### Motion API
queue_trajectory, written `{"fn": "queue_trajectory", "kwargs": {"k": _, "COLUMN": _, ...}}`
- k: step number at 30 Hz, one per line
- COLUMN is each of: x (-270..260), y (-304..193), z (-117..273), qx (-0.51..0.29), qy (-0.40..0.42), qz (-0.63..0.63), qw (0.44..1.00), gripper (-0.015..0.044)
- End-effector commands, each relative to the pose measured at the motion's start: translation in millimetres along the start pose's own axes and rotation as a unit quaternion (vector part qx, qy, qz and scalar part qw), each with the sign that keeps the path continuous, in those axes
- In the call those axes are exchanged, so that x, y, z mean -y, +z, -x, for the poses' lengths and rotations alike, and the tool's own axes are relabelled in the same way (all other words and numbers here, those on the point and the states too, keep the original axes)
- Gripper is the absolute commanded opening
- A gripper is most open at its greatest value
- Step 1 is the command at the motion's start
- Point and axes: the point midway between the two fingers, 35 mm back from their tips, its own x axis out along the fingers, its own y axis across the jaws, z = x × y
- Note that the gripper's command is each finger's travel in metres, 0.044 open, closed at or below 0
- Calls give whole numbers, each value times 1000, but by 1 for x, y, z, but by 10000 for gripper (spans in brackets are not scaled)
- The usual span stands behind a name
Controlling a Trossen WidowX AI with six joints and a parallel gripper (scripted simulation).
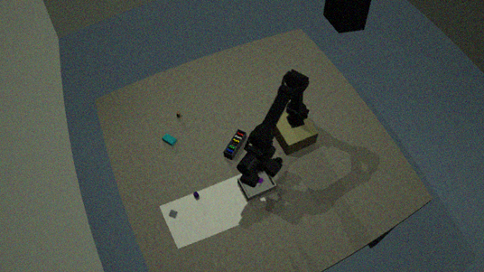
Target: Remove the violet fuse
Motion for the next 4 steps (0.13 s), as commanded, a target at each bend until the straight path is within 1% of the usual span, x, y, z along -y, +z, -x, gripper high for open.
{"fn": "queue_trajectory", "kwargs": {"k": 1, "x": 0, "y": 0, "z": 0, "qx": 0, "qy": 0, "qz": 0, "qw": 1000, "gripper": 330}}
{"fn": "queue_trajectory", "kwargs": {"k": 4, "x": 0, "y": 0, "z": 0, "qx": 0, "qy": 0, "qz": 0, "qw": 1000, "gripper": 330}}
